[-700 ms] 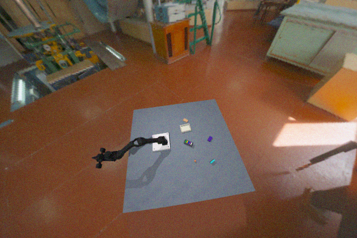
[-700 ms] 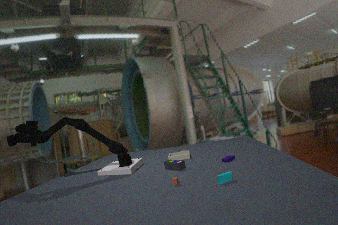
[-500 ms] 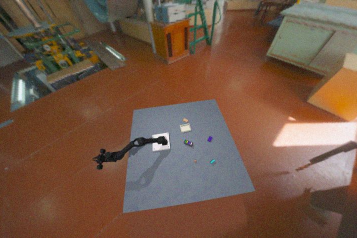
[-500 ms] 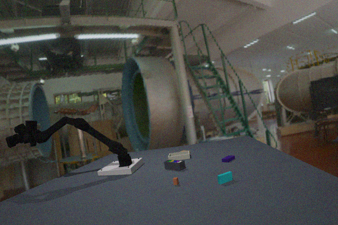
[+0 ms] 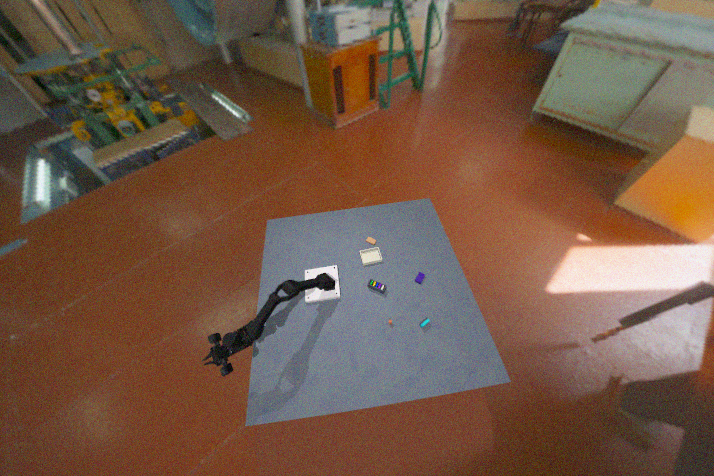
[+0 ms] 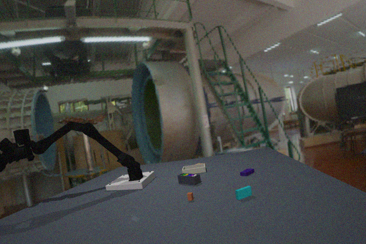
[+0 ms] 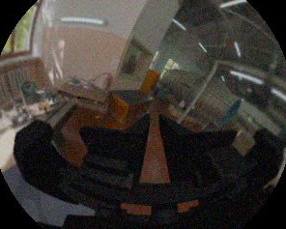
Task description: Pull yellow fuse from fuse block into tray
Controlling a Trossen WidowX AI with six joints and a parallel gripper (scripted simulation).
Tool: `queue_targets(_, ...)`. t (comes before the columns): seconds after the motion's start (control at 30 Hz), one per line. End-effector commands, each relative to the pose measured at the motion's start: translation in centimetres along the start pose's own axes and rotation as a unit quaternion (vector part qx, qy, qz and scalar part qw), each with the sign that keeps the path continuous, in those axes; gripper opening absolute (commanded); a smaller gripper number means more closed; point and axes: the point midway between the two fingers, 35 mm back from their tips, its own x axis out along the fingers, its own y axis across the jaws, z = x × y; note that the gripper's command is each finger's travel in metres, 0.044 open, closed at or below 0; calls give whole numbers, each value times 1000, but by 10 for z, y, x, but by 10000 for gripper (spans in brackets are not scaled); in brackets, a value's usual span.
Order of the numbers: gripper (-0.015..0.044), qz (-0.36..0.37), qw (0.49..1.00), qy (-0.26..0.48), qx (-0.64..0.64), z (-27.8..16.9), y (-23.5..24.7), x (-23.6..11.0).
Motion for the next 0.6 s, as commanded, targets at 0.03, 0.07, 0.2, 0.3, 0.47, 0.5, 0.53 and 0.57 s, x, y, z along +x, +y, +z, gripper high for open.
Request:
queue_targets(0.03, 66, 87, 996, 10, -37, 12, 74, -36)
queue_targets(0.07, 66, 103, 994, 11, -44, 14, 89, -45)
queue_targets(0.2, 66, 160, 984, 14, -72, 21, 137, -78)
queue_targets(0.3, 66, 207, 974, 12, -90, 26, 174, -109)
queue_targets(0.47, 66, 286, 951, 6, -119, 33, 229, -168)
queue_targets(0.5, 66, 300, 945, 5, -128, 34, 239, -181)
queue_targets(0.53, 66, 315, 939, 4, -137, 34, 249, -193)
queue_targets(0.57, 66, 329, 933, 4, -146, 34, 258, -206)
